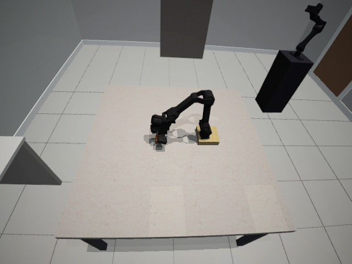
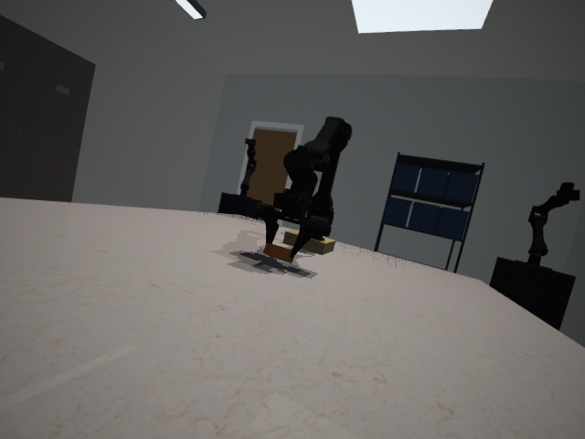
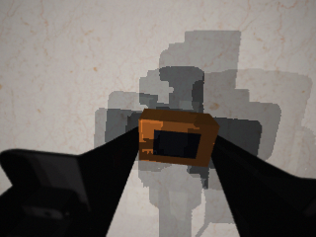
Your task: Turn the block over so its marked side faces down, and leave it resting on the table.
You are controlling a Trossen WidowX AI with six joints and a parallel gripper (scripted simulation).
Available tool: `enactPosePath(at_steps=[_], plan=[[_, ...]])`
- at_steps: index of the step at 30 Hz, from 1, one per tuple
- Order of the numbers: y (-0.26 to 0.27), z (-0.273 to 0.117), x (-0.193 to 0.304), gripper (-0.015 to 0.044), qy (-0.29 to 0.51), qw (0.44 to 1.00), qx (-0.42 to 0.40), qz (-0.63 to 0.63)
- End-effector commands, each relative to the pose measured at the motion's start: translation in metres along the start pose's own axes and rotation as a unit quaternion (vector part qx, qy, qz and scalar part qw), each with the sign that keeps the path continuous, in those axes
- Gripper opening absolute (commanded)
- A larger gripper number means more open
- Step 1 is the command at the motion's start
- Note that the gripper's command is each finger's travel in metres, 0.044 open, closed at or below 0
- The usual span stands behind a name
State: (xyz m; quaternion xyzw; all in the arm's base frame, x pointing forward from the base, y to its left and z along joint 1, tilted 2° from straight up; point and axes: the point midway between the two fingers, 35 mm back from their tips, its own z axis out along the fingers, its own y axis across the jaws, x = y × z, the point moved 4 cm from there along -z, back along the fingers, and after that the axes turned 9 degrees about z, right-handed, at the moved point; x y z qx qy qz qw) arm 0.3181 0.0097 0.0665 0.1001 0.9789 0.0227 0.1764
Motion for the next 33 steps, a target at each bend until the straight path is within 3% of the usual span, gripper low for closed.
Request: enactPosePath(at_steps=[1, 12, 19, 33], plan=[[-0.001, -0.002, 0.004, 0.0000, -0.038, 0.999, -0.004, 0.003], [-0.003, -0.006, 0.016, 0.0000, -0.125, 0.992, -0.019, 0.005], [-0.003, -0.005, 0.017, 0.0000, -0.131, 0.991, -0.020, 0.005], [-0.001, 0.029, 0.015, 0.0000, -0.212, 0.977, -0.031, 0.002]])
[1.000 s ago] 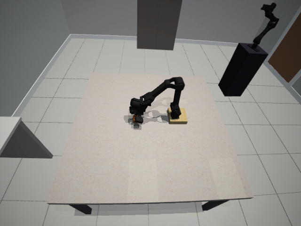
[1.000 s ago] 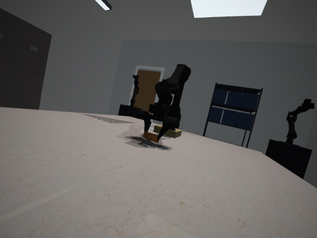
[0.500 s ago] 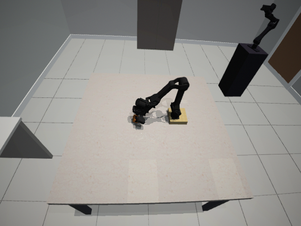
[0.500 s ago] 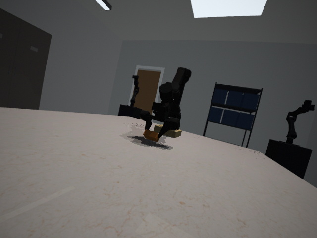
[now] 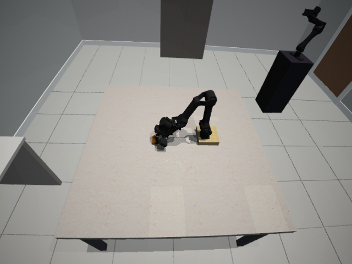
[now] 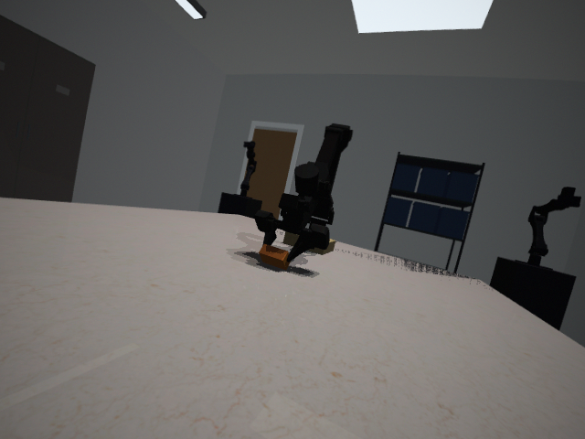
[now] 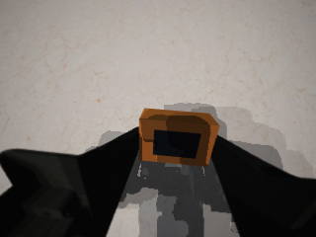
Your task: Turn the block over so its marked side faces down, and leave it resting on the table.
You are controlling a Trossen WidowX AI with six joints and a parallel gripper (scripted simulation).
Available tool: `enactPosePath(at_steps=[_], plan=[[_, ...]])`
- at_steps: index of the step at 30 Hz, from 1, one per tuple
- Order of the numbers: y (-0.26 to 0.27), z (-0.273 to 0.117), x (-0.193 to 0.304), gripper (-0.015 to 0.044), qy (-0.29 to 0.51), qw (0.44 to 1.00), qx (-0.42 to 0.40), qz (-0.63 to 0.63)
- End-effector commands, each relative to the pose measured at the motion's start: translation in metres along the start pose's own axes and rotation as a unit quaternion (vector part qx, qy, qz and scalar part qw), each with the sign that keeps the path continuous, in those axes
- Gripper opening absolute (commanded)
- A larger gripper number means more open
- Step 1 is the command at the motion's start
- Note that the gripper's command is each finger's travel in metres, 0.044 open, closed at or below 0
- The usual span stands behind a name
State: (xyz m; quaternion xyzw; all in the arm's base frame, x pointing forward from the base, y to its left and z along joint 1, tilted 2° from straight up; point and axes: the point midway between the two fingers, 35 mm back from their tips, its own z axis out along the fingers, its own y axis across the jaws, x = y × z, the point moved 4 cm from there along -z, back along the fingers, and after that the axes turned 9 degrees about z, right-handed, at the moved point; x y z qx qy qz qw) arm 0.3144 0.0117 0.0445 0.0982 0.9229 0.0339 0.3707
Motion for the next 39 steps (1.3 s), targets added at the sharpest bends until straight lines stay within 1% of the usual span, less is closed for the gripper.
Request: enactPosePath(at_steps=[1, 17, 33, 39], plan=[[-0.002, 0.009, 0.008, 0.0000, -0.020, 1.000, 0.000, 0.000], [-0.004, 0.018, 0.026, 0.0000, -0.117, 0.993, -0.015, 0.000], [-0.008, 0.000, 0.039, 0.0000, -0.212, 0.977, -0.030, 0.004], [-0.008, -0.004, 0.038, 0.0000, -0.220, 0.975, -0.032, 0.004]])
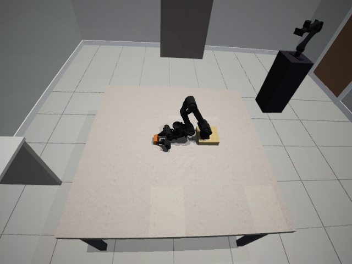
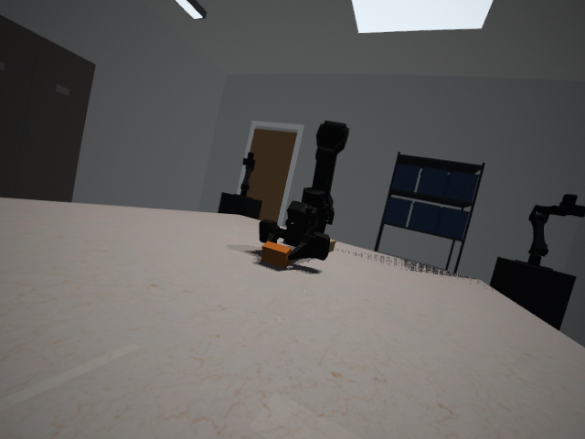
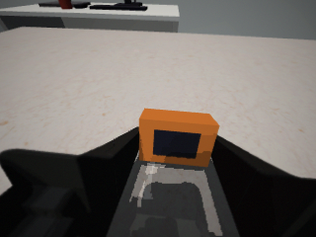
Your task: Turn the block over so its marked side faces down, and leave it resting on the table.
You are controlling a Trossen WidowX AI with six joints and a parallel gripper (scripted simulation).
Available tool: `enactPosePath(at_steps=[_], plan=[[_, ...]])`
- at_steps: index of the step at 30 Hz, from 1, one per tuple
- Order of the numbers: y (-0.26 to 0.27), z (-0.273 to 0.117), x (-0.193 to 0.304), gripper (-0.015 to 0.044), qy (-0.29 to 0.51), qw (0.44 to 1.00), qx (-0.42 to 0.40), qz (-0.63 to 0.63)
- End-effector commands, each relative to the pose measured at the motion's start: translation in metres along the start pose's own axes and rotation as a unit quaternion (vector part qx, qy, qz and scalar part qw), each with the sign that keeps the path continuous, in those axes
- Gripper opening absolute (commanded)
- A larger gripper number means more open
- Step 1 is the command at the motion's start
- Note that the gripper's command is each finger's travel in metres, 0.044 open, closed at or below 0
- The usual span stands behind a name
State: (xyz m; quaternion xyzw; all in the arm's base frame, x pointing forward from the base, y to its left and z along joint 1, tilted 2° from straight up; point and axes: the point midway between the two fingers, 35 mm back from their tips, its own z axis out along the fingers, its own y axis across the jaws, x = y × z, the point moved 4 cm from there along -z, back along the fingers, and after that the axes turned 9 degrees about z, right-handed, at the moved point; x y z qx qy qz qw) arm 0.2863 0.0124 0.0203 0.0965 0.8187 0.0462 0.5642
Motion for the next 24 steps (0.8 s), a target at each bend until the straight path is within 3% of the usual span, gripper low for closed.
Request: enactPosePath(at_steps=[1, 13, 24], plan=[[-0.0009, -0.0028, 0.0002, 0.0000, -0.004, 1.000, 0.002, -0.003], [-0.0009, -0.0028, 0.0002, 0.0000, -0.004, 1.000, 0.002, -0.003], [-0.0009, -0.0028, 0.0002, 0.0289, -0.004, 1.000, 0.002, -0.003]])
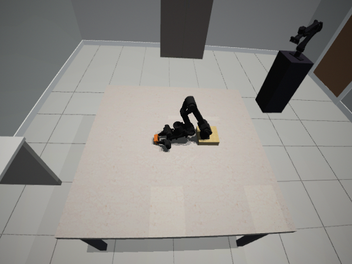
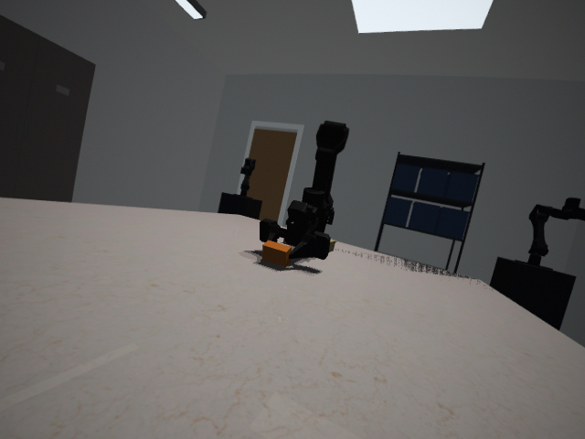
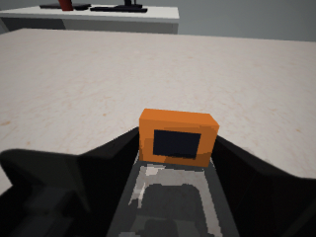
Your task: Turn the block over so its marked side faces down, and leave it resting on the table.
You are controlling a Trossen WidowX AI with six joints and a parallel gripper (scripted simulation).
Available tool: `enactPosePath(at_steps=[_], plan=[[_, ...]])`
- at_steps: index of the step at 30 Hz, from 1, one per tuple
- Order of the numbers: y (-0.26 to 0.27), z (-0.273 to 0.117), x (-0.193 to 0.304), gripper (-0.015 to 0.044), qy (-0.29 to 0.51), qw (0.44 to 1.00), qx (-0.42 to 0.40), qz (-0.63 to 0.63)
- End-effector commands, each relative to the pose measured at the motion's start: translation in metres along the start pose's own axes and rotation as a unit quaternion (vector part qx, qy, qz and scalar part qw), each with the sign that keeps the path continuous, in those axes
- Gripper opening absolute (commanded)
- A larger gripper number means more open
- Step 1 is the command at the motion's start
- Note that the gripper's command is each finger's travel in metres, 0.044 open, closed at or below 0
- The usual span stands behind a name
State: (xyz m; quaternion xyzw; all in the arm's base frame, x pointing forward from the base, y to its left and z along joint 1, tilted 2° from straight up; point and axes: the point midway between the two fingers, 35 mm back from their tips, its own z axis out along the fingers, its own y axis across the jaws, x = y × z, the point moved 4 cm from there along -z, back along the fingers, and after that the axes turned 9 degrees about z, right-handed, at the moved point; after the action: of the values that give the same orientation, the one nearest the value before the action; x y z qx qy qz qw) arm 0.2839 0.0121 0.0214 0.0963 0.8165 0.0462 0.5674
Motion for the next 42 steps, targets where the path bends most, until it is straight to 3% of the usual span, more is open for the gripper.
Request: enactPosePath(at_steps=[1, 6, 42], plan=[[-0.0006, -0.0002, 0.0004, 0.0315, 0.000, 1.000, 0.002, -0.003], [-0.0006, -0.0002, 0.0004, 0.0440, 0.000, 1.000, 0.002, -0.003], [0.0005, 0.0069, -0.0011, 0.0440, 0.022, 1.000, 0.006, -0.004]])
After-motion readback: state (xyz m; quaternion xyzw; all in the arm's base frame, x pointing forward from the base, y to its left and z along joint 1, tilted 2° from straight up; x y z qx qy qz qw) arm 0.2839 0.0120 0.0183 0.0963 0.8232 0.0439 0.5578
